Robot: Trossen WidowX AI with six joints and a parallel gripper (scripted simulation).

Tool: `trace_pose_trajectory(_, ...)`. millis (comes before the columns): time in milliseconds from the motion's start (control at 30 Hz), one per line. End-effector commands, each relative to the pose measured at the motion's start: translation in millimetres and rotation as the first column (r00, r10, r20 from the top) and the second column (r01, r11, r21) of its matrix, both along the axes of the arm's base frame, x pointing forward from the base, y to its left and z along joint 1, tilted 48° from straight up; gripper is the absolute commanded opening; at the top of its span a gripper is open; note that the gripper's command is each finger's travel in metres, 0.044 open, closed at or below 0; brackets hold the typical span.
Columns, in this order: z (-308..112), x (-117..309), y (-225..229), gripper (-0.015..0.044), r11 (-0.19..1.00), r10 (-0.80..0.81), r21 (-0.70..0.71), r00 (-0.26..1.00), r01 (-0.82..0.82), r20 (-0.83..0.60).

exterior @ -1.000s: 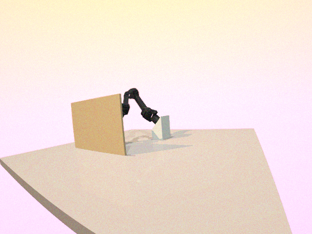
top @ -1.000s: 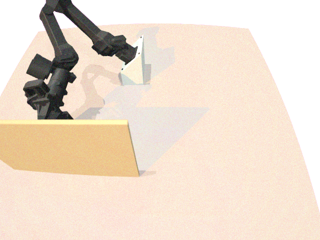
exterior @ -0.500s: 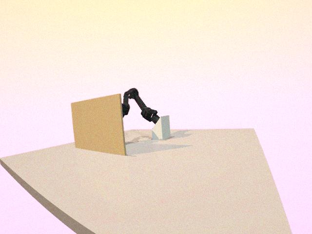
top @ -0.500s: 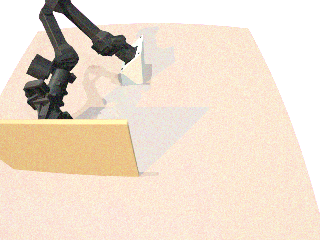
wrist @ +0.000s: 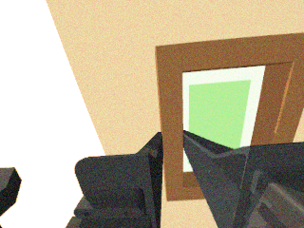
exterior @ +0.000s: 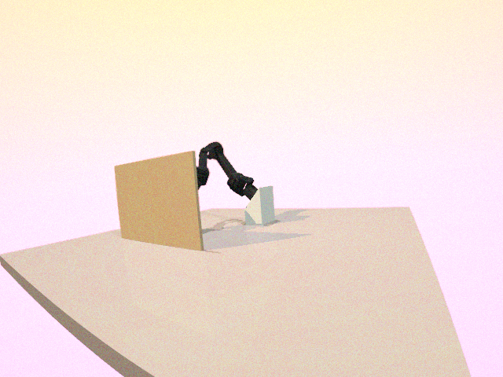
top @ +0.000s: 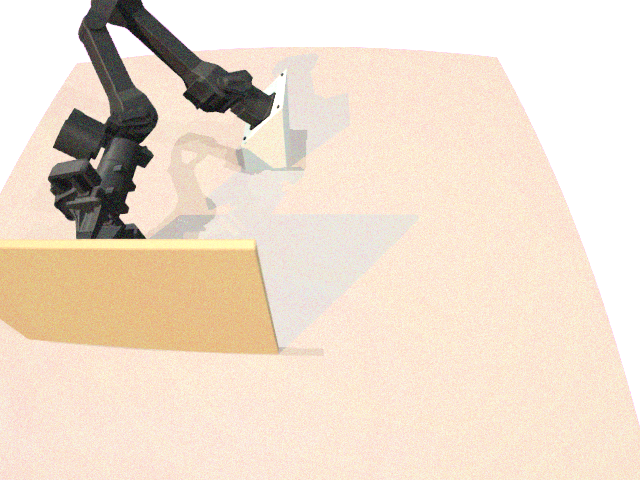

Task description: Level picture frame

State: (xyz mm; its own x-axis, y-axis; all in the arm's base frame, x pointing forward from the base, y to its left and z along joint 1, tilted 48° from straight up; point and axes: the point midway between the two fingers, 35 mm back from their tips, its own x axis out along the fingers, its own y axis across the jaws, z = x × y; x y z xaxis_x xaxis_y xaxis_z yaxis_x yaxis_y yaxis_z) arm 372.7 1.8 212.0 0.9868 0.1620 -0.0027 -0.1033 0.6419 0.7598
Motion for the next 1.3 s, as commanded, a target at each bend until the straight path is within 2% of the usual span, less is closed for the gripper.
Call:
trace_pose_trajectory(0,0.0,0.0,-0.3,0.0,0.999,-0.001,-0.046,1.0,0.002,0.009)
trace_pose_trajectory(700,0.5,0.0,0.7,0.0,0.989,0.0,-0.148,1.0,0.004,0.027)
trace_pose_trajectory(1033,0.2,0.0,0.9,0.026,0.991,0.003,-0.131,1.0,0.0,0.022)
trace_pose_trajectory(1167,0.6,-1.4,0.3,0.026,0.992,0.003,-0.129,1.0,0.0,0.022)
trace_pose_trajectory(1267,4.8,-21.5,-6.7,0.026,0.995,0.004,-0.1,1.0,-0.002,0.018)
